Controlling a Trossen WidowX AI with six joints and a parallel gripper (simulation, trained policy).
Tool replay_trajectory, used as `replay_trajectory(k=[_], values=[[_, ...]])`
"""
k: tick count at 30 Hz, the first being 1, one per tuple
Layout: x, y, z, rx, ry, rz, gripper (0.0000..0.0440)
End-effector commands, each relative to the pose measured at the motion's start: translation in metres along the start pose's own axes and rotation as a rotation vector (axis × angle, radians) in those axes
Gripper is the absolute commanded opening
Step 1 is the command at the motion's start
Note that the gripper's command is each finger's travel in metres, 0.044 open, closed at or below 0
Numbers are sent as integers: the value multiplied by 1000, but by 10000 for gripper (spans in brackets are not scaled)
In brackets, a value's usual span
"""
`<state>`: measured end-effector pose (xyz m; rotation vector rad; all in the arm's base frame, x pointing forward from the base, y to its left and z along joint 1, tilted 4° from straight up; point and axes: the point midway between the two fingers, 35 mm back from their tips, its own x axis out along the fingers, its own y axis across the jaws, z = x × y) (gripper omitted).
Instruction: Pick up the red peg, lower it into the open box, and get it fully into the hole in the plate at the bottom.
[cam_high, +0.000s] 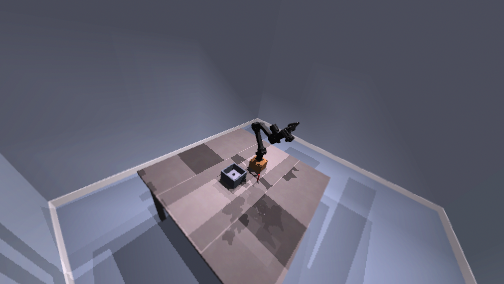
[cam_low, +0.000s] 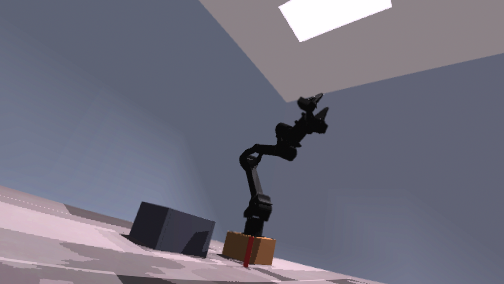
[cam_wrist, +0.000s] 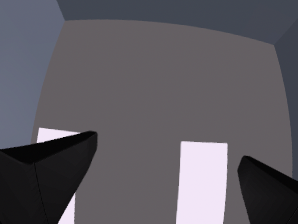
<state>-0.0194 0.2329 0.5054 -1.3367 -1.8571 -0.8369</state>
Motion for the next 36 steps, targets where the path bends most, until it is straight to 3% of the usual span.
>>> replay_trajectory(k=[1,3,20,36], values=[[1,3,-2,30,2,14,418],[2,8,-1,93,-5,41,440],[-2,68,12,616,-33,313,440],[-26,127,28,1067,71,623,440]])
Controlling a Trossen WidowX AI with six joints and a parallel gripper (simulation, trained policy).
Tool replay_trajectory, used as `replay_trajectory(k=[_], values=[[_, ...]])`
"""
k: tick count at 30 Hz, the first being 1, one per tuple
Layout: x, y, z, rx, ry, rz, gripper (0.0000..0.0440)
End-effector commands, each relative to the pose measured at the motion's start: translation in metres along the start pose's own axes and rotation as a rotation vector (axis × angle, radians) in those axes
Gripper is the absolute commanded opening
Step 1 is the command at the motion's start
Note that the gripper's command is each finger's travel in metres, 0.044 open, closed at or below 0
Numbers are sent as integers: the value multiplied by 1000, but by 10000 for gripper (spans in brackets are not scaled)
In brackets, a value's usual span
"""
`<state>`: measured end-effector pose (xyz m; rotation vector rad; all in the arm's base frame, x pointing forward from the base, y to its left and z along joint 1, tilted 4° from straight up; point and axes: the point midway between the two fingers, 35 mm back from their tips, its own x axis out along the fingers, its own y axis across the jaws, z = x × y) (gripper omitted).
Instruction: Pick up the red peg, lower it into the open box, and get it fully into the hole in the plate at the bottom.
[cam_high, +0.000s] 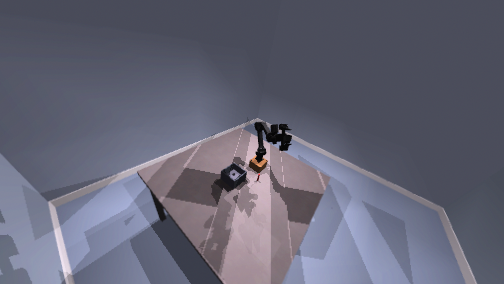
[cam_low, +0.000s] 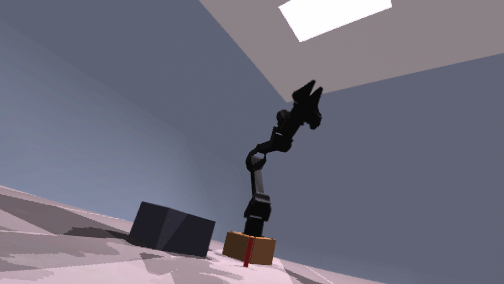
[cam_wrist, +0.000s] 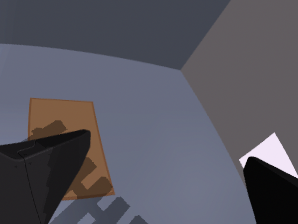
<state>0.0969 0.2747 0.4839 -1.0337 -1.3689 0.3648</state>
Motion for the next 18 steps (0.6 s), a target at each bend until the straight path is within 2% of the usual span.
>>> replay_trajectory(k=[1,18], values=[[1,8,-9,84,35,39,440],[-8,65,-55,578,290,240,440]])
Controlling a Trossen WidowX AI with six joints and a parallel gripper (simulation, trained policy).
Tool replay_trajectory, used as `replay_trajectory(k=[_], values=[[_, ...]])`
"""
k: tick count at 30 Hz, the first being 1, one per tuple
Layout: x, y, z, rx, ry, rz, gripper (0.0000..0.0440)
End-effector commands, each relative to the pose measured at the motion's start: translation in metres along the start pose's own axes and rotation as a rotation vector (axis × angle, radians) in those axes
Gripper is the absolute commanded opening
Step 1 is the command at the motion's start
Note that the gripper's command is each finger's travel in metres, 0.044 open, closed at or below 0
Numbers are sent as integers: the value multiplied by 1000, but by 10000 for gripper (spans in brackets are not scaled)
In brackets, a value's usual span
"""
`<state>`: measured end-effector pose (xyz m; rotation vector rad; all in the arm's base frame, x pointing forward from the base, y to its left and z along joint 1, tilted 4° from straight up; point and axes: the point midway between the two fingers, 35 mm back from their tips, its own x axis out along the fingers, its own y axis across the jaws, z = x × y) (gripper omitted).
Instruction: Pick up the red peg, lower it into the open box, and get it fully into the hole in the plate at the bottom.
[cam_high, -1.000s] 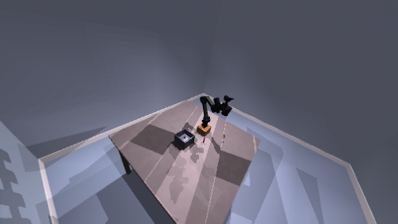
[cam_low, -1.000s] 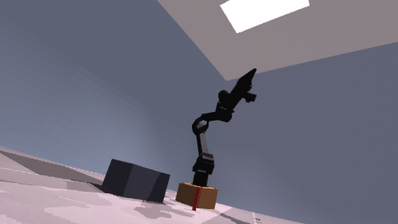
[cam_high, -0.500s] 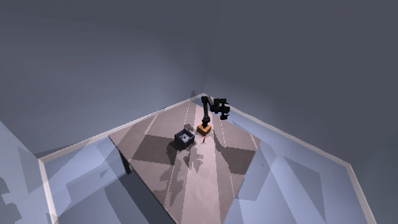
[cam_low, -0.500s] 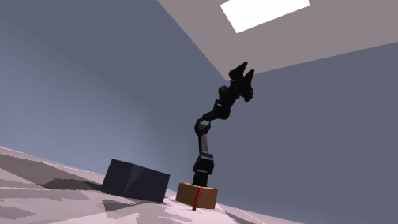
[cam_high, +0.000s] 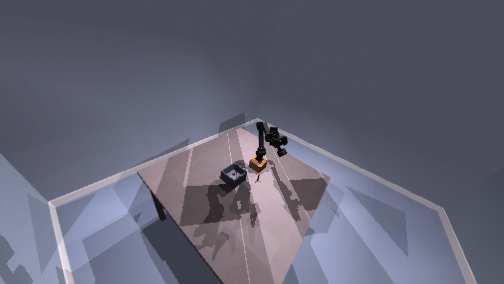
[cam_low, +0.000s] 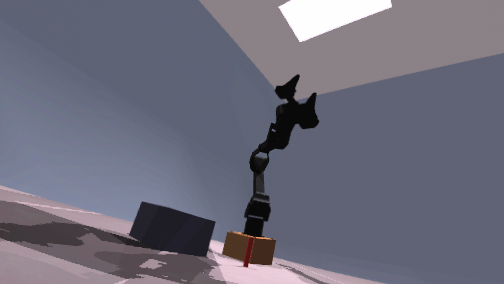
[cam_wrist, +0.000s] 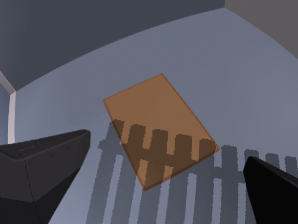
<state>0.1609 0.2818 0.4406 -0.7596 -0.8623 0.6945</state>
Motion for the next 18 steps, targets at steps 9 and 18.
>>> replay_trajectory(k=[9,18], values=[[1,21,-44,317,196,71,440],[-6,44,-78,574,373,104,440]])
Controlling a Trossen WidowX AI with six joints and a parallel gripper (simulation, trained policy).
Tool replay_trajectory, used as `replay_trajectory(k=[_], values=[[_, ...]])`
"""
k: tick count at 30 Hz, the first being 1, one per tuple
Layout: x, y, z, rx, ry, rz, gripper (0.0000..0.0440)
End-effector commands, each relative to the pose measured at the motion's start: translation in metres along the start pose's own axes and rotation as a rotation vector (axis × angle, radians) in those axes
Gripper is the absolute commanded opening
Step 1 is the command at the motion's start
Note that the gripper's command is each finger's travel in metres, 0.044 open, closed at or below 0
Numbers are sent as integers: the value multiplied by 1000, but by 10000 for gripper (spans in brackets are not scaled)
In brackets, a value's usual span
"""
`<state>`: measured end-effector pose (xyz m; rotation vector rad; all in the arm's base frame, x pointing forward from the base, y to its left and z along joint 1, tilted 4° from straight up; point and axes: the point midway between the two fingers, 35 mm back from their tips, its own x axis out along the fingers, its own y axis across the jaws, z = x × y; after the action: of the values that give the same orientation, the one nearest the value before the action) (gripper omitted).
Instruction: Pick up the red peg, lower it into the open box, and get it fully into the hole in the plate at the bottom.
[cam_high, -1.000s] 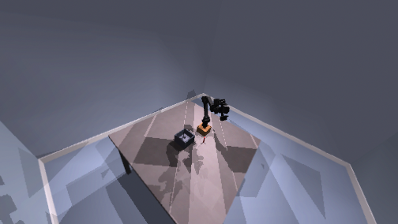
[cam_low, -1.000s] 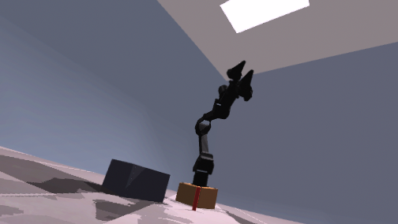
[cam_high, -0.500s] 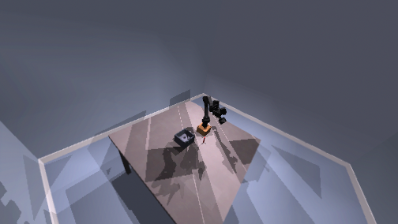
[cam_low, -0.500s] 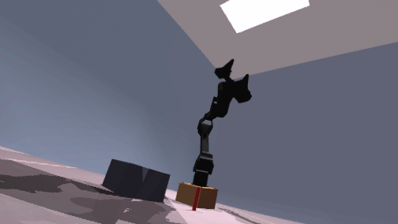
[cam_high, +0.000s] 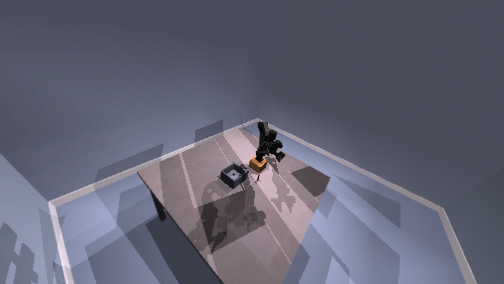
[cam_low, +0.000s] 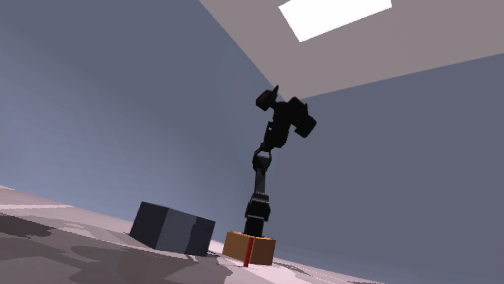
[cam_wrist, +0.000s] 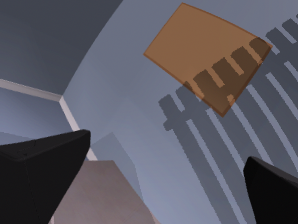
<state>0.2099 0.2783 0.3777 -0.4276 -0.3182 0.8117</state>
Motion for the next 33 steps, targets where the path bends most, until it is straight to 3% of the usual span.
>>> replay_trajectory(k=[1,18,33], values=[[3,2,-15,81,61,3,440],[-3,20,-96,551,419,-24,440],[-32,42,-165,921,765,-158,440]])
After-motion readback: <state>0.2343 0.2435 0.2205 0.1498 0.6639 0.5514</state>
